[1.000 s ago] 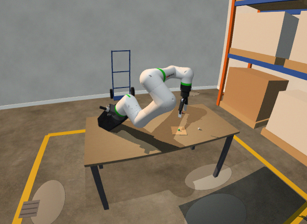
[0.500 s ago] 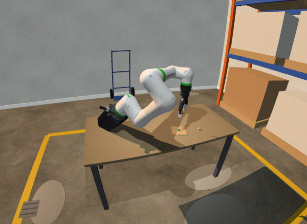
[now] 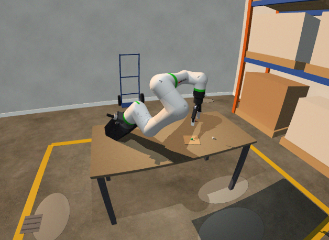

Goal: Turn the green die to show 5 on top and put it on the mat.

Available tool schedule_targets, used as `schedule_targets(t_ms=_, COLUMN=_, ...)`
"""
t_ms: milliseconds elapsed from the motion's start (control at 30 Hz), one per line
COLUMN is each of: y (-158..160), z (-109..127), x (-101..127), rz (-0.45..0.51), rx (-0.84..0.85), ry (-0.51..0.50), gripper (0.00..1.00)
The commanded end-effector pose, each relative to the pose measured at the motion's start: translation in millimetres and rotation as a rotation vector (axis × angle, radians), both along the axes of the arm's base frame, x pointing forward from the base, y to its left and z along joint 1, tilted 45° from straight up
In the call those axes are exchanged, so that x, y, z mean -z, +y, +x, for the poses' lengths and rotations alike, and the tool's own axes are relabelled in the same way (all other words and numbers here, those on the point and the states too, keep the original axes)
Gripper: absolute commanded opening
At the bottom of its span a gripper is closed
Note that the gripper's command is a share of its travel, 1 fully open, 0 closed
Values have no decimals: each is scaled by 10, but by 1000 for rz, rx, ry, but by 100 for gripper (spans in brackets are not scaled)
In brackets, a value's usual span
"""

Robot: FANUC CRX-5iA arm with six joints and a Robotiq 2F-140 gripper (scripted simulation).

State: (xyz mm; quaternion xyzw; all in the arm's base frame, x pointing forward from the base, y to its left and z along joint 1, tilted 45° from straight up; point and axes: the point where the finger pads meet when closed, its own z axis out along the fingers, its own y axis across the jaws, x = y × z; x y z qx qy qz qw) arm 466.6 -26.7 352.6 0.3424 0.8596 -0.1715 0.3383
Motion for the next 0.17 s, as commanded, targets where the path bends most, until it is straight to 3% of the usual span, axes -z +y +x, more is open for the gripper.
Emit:
schedule_targets(t_ms=0, y=2, z=0, x=-2, rz=0, rx=0, ry=0, gripper=100)
schedule_targets(t_ms=133, y=2, z=0, x=-2, rz=0, rx=0, ry=0, gripper=100)
